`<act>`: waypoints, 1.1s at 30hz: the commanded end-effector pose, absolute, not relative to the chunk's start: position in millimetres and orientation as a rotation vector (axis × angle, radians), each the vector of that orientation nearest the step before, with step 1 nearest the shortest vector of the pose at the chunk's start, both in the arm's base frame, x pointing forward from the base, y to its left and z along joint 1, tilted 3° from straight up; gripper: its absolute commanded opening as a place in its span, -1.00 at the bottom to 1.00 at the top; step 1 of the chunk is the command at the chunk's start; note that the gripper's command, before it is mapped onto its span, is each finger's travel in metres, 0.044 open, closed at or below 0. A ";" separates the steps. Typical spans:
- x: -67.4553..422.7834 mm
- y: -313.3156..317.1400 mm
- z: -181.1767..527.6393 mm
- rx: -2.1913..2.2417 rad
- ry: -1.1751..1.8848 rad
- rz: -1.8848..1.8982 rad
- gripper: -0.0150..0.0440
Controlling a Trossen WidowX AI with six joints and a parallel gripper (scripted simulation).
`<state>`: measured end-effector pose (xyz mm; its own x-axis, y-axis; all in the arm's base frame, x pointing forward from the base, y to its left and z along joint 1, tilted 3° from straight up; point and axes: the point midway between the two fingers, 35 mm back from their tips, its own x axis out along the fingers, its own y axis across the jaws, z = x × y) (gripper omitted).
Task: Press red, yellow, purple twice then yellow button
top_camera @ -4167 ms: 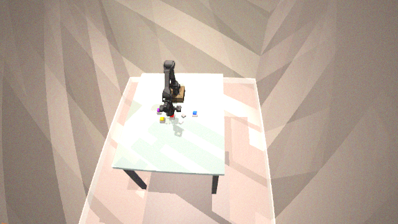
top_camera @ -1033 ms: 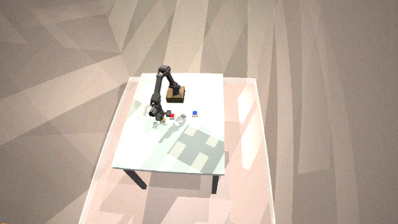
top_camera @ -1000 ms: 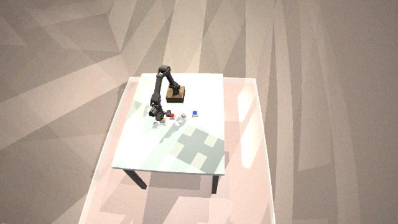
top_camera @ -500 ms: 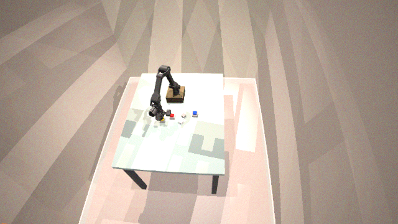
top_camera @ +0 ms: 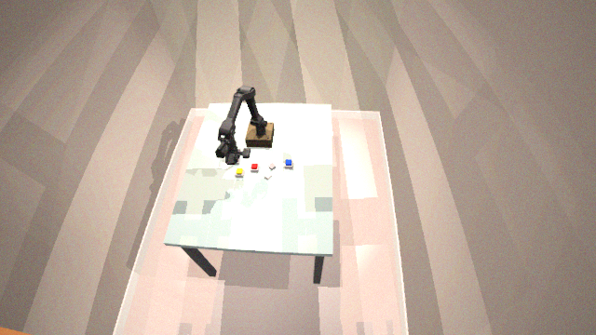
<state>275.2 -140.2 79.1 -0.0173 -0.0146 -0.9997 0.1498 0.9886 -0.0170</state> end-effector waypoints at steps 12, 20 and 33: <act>172.5 -168.0 83.9 0.105 1.600 -0.131 -0.42; 170.1 -168.5 24.7 0.106 1.600 -0.131 -0.42; 169.9 -169.1 6.1 0.106 1.600 -0.131 -0.42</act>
<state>170.7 -169.6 12.0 -0.0291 -0.0192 -0.9994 0.1550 0.9876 -0.0235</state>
